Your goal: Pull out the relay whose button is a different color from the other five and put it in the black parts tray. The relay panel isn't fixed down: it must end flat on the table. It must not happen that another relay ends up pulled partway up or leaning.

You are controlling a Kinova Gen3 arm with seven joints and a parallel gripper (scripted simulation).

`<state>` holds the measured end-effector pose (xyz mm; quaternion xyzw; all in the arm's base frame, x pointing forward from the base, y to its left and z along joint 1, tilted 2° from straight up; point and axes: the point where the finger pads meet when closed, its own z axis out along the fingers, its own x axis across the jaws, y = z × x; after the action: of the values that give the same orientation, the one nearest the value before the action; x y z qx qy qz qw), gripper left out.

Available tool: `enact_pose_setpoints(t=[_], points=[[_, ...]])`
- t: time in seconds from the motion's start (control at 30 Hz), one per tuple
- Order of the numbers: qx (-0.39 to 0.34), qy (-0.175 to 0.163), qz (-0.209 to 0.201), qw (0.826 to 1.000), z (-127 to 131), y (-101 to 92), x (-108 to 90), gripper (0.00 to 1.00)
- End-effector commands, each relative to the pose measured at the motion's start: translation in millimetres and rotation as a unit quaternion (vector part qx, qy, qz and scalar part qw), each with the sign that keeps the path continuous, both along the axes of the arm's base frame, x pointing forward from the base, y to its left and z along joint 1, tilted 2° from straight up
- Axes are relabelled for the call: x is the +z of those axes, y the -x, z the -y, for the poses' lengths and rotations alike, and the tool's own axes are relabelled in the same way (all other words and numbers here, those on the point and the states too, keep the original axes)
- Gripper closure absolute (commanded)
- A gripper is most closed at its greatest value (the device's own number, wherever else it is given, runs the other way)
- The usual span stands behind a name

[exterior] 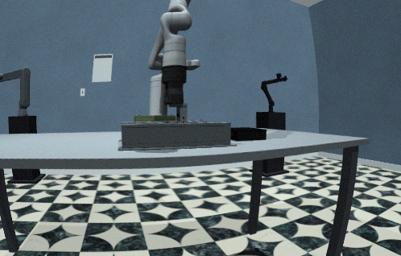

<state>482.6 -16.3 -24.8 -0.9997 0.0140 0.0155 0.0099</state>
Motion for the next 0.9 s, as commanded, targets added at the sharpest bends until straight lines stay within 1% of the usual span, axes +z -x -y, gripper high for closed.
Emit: enact_pose_setpoints(t=[0.0,0.33,0.4,0.87], points=[[0.0,0.0,0.001,1.0,0,-0.9,2.9,1.0],[0.0,0.0,0.001,1.0,0,-1.0,16.8,1.0],[0.0,0.0,0.001,1.0,0,-1.0,16.8,1.0],[0.0,0.0,0.001,1.0,1,-1.3,42.2,1.0]])
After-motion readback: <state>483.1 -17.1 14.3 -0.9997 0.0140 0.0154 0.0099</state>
